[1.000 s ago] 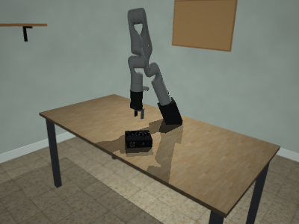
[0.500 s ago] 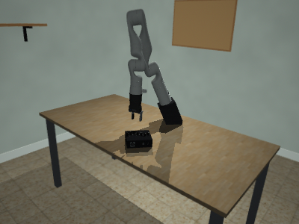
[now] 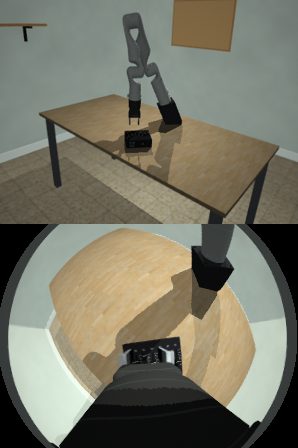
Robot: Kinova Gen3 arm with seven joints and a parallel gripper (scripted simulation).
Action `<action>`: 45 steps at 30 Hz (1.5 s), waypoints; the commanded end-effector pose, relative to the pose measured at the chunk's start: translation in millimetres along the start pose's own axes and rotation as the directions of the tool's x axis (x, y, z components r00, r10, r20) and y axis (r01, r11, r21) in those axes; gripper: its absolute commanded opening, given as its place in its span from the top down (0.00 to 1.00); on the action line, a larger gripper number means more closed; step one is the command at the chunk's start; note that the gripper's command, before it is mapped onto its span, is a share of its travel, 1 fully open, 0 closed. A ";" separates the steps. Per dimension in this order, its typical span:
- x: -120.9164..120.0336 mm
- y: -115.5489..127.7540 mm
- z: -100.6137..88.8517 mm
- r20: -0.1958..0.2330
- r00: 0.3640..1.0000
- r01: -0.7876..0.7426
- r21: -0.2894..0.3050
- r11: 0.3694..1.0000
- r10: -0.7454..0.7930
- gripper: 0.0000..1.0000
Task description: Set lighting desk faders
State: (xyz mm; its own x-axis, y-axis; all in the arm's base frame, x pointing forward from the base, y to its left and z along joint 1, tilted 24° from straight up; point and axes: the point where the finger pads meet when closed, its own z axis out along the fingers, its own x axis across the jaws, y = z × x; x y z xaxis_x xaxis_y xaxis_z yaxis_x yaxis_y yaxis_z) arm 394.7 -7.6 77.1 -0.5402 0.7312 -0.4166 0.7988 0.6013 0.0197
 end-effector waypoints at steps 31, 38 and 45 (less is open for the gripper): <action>-3.9 -9.7 10.8 -0.015 0.996 0.085 0.008 0.996 -0.085 1.00; -3.9 -9.7 10.8 -0.015 0.996 0.085 0.008 0.996 -0.085 1.00; -3.9 -9.7 10.8 -0.015 0.996 0.085 0.008 0.996 -0.085 1.00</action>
State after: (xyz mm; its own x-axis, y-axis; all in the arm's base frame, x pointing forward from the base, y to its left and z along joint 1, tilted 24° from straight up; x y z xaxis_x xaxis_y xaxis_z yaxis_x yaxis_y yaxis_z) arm 391.0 -20.2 69.7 -0.5961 0.6936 -0.4044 0.7639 0.6450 -0.0197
